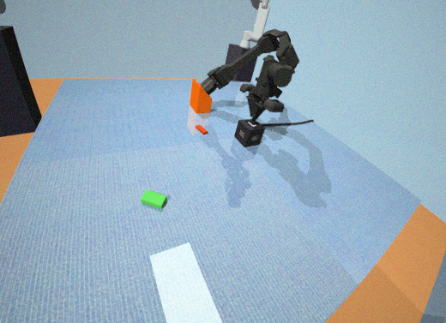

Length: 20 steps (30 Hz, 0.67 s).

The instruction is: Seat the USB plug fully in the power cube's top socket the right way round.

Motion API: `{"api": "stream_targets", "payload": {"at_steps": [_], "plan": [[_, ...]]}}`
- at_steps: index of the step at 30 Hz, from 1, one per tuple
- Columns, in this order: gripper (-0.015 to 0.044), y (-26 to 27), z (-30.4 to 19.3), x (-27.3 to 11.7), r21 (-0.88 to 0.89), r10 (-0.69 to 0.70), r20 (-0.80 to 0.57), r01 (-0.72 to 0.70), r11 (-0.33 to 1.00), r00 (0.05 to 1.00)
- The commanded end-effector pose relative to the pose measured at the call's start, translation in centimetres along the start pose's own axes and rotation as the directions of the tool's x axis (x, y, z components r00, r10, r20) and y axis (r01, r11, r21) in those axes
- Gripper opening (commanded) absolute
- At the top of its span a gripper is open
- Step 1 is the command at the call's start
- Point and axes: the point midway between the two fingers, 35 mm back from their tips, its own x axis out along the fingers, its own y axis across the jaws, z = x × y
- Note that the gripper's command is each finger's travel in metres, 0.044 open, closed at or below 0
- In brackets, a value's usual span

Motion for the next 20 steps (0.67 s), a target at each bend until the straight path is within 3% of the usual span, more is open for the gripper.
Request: {"api": "stream_targets", "payload": {"at_steps": [1,20], "plan": [[0.0095,0.0,0.0,0.0,0.001,0.000,0.000,0.000,1.000,1.000],[0.0095,0.0,0.0,-1.1,0.000,0.000,-0.001,0.000,1.000,1.000]]}}
